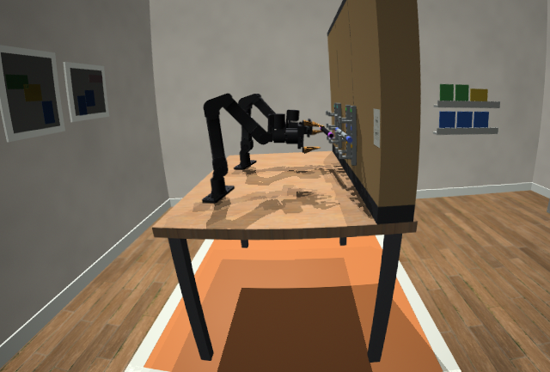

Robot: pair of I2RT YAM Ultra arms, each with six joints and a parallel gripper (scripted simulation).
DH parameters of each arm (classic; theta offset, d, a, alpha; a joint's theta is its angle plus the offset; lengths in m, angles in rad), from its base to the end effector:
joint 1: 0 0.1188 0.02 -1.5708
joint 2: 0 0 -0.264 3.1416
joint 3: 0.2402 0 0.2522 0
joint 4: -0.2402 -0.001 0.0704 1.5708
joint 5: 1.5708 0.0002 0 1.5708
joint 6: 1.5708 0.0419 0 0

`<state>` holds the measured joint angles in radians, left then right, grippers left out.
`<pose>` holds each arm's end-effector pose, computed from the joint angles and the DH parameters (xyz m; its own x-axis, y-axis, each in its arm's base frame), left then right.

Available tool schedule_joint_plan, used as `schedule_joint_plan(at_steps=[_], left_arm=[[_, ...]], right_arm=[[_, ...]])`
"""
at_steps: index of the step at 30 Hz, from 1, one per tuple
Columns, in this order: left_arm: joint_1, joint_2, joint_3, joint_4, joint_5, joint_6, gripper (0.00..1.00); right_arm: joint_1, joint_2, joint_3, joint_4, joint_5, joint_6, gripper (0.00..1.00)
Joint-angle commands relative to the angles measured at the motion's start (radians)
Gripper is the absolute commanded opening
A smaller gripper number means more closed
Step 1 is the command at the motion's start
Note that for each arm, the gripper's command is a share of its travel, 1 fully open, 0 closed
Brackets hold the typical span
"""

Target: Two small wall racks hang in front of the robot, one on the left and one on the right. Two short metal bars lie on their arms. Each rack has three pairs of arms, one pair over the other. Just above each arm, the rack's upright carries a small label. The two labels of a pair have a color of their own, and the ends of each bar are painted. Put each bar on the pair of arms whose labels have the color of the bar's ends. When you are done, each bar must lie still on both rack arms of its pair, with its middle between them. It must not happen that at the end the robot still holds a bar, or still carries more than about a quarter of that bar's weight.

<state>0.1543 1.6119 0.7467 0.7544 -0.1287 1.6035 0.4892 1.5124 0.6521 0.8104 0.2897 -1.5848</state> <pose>0.3415 0.0596 0.2224 -0.2747 0.9604 0.0467 0.1183 -0.0144 0.9929 0.2878 0.1408 0.2301 0.1991 -0.9796 0.0282 -0.0412 -0.0372 -0.9985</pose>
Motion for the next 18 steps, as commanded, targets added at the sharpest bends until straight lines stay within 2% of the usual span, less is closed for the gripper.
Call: schedule_joint_plan(at_steps=[1,18], left_arm=[[0.026,-0.038,0.003,0.068,0.045,-0.029,0.00],[0.137,-0.012,-0.021,0.117,0.155,-0.029,0.00]], right_arm=[[-0.010,-0.036,-0.006,0.021,-0.005,0.013,1.00],[-0.010,-0.036,-0.006,0.021,-0.005,0.013,1.00]])
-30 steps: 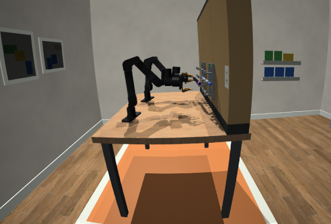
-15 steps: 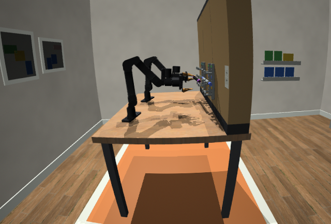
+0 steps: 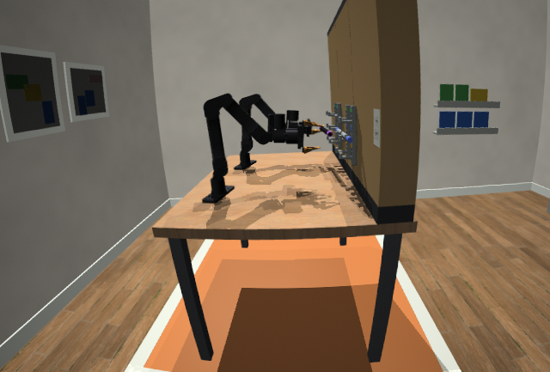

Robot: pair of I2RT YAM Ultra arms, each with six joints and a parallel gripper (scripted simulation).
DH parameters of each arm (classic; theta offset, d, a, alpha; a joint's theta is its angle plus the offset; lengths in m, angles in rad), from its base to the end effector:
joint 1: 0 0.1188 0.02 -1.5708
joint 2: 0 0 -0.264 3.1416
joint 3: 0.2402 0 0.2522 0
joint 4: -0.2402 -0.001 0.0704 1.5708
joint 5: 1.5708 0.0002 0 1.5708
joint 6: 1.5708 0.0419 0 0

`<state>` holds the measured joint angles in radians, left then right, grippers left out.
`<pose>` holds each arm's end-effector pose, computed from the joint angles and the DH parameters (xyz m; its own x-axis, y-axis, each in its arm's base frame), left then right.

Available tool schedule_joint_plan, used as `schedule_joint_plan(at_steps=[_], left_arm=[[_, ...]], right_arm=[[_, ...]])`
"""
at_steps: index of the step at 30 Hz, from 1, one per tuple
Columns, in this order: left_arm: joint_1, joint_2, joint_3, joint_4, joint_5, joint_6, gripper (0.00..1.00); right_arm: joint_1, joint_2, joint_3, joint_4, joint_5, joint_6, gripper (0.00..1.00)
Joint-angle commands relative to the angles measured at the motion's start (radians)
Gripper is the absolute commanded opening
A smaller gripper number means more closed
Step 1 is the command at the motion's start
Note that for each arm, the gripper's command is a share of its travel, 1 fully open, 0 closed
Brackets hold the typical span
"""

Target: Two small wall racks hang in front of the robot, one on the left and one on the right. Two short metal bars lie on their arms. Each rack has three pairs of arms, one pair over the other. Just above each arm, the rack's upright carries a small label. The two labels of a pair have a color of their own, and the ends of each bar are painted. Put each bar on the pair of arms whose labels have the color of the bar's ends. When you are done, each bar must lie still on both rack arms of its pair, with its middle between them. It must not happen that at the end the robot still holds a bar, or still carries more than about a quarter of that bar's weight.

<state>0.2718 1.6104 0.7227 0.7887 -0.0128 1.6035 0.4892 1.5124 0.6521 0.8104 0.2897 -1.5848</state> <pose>0.3303 0.0937 0.2192 -0.2774 0.9601 0.0338 0.1043 -0.0049 0.9945 0.2878 0.1408 0.2301 0.1991 -0.9796 0.0282 -0.0412 -0.0372 -0.9985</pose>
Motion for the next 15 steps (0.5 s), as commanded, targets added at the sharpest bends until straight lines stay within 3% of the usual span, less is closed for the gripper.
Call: schedule_joint_plan(at_steps=[1,15], left_arm=[[0.026,-0.008,0.002,0.086,0.047,-0.029,0.00],[0.114,0.039,-0.012,0.145,0.134,-0.029,0.00]], right_arm=[[-0.010,-0.036,-0.006,0.021,-0.005,0.013,1.00],[-0.010,-0.036,-0.006,0.021,-0.005,0.013,1.00]])
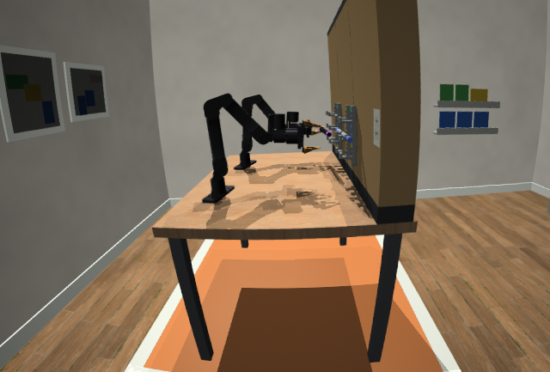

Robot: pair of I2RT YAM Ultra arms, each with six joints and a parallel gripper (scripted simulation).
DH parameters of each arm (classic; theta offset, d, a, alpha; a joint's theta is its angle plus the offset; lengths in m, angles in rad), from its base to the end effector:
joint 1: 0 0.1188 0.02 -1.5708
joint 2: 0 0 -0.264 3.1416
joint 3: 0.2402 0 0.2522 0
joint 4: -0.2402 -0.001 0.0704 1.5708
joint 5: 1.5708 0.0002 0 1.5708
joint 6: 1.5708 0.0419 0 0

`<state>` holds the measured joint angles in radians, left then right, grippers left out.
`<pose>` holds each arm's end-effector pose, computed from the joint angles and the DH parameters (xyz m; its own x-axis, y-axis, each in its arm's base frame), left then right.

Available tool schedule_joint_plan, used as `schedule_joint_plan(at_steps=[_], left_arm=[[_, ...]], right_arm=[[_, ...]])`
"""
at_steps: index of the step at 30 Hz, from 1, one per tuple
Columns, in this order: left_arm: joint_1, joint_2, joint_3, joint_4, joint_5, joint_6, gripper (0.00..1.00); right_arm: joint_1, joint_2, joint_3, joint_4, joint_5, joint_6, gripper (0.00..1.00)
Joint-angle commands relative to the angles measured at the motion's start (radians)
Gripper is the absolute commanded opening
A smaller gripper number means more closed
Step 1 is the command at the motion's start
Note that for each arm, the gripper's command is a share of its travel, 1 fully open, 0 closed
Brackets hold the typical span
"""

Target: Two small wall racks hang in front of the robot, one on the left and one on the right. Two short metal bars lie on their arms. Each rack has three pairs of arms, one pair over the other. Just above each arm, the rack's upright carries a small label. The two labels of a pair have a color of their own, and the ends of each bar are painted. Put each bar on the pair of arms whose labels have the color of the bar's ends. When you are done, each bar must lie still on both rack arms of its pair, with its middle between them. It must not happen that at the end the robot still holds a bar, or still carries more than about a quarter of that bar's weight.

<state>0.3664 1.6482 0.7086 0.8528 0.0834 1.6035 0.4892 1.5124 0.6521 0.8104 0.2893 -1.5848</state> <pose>0.3231 0.1213 0.2097 -0.2767 0.9606 0.0254 0.0900 -0.0004 0.9959 0.2878 0.1408 0.2301 0.1995 -0.9795 0.0282 -0.0412 -0.0372 -0.9985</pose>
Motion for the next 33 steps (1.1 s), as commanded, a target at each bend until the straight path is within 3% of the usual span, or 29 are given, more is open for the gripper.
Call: schedule_joint_plan(at_steps=[1,20,33], left_arm=[[0.026,0.005,0.001,0.086,0.045,-0.029,0.00],[0.146,0.065,0.014,0.134,0.165,-0.029,0.00],[0.143,0.068,0.025,0.129,0.164,-0.032,0.00]], right_arm=[[-0.010,-0.036,-0.006,0.021,-0.004,0.013,1.00],[-0.010,-0.036,-0.006,0.021,-0.004,0.013,1.00],[-0.010,-0.036,-0.006,0.021,-0.004,0.013,1.00]])
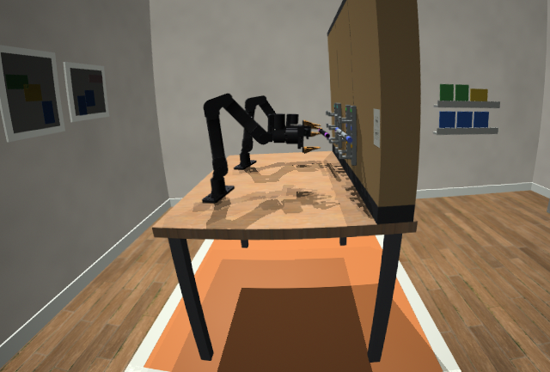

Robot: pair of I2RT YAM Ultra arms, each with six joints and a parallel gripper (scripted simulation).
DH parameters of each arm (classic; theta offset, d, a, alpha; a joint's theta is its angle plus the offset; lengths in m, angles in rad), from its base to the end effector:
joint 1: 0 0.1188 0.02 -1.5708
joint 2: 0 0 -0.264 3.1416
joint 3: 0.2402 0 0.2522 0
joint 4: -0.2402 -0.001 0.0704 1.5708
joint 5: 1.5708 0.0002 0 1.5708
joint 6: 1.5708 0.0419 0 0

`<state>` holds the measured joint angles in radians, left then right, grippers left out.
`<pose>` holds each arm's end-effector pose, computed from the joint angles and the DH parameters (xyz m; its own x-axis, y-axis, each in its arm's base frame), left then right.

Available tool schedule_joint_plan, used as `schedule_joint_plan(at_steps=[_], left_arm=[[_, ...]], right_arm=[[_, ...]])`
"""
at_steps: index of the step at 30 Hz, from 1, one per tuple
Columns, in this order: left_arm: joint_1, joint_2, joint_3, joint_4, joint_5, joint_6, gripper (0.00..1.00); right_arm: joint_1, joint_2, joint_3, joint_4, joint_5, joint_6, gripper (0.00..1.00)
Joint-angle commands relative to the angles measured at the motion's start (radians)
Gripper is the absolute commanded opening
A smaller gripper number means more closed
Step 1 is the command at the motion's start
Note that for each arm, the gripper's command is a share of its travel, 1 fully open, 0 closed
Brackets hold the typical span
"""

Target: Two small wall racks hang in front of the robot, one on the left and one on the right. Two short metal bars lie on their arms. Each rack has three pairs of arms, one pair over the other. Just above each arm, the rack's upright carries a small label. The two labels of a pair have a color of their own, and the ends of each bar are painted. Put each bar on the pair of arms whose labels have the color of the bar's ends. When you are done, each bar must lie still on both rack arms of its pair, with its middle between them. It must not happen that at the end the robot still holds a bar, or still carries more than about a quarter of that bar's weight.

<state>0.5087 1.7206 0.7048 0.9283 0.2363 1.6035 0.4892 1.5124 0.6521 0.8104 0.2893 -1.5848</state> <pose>0.3101 0.1628 0.1934 -0.2672 0.9636 0.0121 0.0851 0.0111 0.9963 0.2878 0.1408 0.2301 0.1995 -0.9795 0.0282 -0.0412 -0.0372 -0.9985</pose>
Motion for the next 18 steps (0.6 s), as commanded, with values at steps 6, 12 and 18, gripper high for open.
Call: schedule_joint_plan(at_steps=[6,12,18], left_arm=[[0.000,-0.004,0.033,0.050,0.010,-0.032,0.00],[0.000,-0.002,0.039,0.045,0.010,-0.032,0.00],[0.000,-0.001,0.045,0.041,0.010,-0.032,0.00]], right_arm=[[-0.010,-0.036,-0.006,0.021,-0.004,0.013,1.00],[-0.010,-0.036,-0.006,0.021,-0.004,0.013,1.00],[-0.010,-0.036,-0.006,0.021,-0.004,0.013,1.00]])
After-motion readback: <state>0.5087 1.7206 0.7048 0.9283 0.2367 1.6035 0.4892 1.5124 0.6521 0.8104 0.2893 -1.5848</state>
